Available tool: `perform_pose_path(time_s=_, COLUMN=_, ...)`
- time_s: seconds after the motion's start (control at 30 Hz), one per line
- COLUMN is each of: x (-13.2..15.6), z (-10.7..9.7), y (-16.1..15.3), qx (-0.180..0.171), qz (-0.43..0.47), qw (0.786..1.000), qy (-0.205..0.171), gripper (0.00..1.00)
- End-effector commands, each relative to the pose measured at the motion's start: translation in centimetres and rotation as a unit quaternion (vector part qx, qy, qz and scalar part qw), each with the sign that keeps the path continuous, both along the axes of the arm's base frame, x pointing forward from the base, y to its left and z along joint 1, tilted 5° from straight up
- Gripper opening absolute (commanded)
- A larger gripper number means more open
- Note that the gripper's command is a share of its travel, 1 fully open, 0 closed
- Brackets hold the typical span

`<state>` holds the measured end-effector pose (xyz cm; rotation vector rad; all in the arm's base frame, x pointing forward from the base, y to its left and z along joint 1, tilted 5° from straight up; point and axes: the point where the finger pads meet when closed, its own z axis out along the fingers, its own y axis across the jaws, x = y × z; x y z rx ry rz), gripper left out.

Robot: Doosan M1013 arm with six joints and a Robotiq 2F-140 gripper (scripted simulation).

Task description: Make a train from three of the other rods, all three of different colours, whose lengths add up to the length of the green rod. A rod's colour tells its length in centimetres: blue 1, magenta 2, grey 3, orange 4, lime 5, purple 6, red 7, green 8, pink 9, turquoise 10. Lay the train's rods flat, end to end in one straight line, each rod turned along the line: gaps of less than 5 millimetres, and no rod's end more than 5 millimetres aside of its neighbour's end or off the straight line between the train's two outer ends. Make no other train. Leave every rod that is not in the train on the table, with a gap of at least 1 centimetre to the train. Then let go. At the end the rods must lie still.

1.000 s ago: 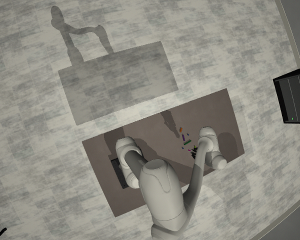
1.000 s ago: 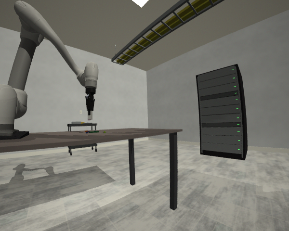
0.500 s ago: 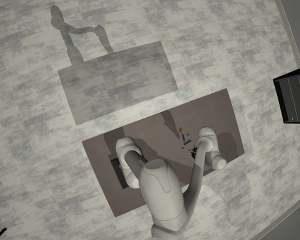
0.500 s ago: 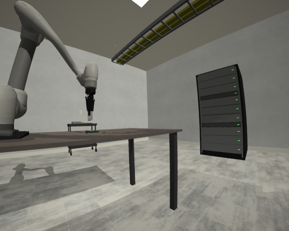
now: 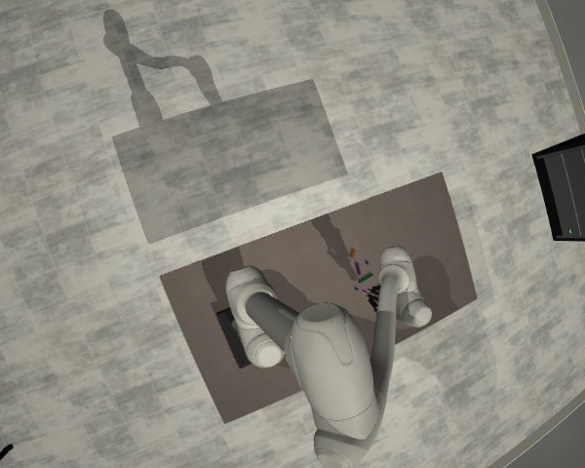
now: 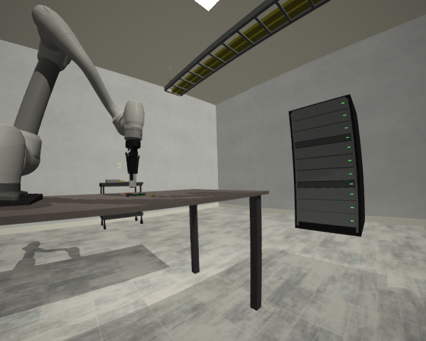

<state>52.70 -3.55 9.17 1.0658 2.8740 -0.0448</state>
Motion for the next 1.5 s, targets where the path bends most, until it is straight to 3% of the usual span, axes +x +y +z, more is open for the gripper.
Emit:
perform_pose_path(time_s=0.0, x=0.0, z=-1.6, y=-0.5, qx=-0.002, qz=-0.002, qw=1.0, qy=0.001, gripper=0.03)
perform_pose_path(time_s=0.33, x=0.1, z=-3.6, y=-0.6, qx=-0.002, qz=-0.002, qw=1.0, qy=0.001, gripper=0.03)
perform_pose_path(time_s=1.47, x=0.1, z=-3.6, y=-0.6, qx=-0.002, qz=-0.002, qw=1.0, qy=0.001, gripper=0.03)
